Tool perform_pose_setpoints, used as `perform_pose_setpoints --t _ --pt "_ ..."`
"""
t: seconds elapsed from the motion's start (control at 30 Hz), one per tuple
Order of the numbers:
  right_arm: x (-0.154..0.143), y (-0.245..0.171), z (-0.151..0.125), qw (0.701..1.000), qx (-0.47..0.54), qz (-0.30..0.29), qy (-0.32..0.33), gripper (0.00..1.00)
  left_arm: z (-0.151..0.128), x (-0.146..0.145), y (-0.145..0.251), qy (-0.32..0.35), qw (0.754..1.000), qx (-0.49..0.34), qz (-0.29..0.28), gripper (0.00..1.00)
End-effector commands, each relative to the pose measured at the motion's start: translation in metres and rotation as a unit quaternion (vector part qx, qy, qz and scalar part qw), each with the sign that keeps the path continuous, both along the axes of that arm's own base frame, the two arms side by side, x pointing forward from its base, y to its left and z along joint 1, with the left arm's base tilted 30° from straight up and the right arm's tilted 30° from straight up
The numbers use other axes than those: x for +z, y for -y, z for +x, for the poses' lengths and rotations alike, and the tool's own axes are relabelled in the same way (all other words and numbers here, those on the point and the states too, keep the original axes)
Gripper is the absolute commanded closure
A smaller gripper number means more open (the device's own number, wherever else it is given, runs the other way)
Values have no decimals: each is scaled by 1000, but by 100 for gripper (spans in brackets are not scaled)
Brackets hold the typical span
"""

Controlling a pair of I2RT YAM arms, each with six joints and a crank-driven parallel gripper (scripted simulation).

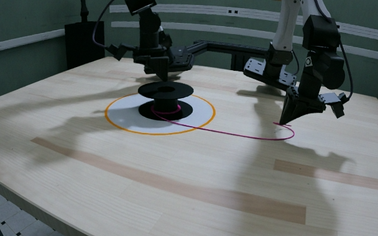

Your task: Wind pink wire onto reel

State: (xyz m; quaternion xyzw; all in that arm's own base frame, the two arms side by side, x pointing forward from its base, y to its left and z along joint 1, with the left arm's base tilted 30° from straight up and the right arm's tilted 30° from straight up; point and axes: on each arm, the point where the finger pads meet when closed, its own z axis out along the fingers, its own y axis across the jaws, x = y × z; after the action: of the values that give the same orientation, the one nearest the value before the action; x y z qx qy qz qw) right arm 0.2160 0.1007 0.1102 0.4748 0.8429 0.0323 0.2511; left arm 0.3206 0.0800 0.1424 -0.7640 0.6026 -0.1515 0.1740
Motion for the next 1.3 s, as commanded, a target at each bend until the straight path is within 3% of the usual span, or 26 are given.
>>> perform_pose_setpoints --t 0.0,0.2,0.33,0.43,0.7,0.77,0.8,1.07,1.27 --pt "15 1 -12 1000 -8 -6 2 15 4 5 -6 9 1000 1 2 100" --pt "13 4 -4 999 26 -24 -5 15 4 5 -6 9 1000 -1 4 100" --pt "16 7 11 989 125 -76 -27 15 3 4 -6 9 1000 -2 4 100" --pt "20 4 25 960 240 -135 -53 15 3 4 -6 9 1000 -2 4 100" --pt "31 3 52 863 430 -245 -102 15 3 3 -6 9 1000 -2 4 100" --pt "31 3 52 863 430 -245 -102 15 3 3 -6 9 1000 -2 4 100" --pt "32 1 53 824 484 -273 -113 15 3 3 -5 9 1000 -2 4 100" --pt "44 -11 78 667 639 -353 -149 15 3 2 -5 9 1000 -2 4 100" --pt "46 -14 81 523 736 -397 -167 15 2 1 -5 9 1000 -2 4 100"
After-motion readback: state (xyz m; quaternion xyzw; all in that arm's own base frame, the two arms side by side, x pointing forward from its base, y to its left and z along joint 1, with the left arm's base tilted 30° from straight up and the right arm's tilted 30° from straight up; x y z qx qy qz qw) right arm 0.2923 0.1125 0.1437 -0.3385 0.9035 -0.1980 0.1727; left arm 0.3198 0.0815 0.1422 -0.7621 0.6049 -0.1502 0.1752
